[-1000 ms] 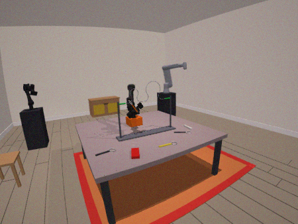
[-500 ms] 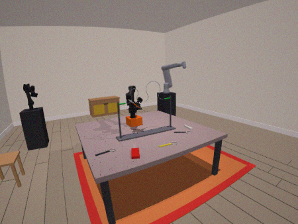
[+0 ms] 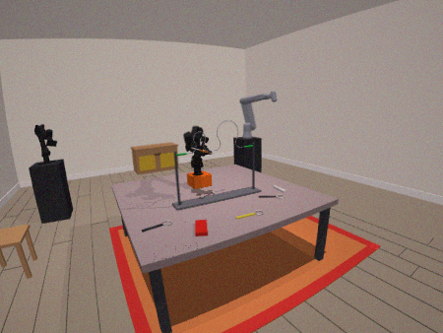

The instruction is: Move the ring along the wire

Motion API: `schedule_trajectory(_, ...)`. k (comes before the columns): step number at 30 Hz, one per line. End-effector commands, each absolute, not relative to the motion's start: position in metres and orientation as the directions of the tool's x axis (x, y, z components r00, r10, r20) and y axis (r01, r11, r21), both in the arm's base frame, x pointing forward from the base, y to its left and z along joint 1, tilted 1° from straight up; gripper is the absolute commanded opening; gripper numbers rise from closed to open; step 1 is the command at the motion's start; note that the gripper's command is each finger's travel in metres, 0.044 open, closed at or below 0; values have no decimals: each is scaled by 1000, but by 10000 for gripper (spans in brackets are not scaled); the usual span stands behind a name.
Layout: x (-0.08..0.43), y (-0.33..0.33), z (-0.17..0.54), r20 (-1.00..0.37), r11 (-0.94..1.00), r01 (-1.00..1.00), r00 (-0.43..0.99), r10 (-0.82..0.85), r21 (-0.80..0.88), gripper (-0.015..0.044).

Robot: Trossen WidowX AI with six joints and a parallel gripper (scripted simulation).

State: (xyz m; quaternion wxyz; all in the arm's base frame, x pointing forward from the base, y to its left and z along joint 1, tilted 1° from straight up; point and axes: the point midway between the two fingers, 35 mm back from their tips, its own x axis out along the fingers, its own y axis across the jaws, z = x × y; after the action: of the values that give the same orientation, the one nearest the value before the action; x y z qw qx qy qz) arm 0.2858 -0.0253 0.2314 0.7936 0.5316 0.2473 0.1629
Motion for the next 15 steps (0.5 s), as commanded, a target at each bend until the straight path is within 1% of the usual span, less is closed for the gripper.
schedule_trajectory(1,284,-21,245,-181,316,-1,820,544,949,-150)
schedule_trajectory(8,285,-16,262,-123,207,6,822,556,978,-150)
schedule_trajectory(15,292,-10,282,-56,82,16,857,512,996,-150)
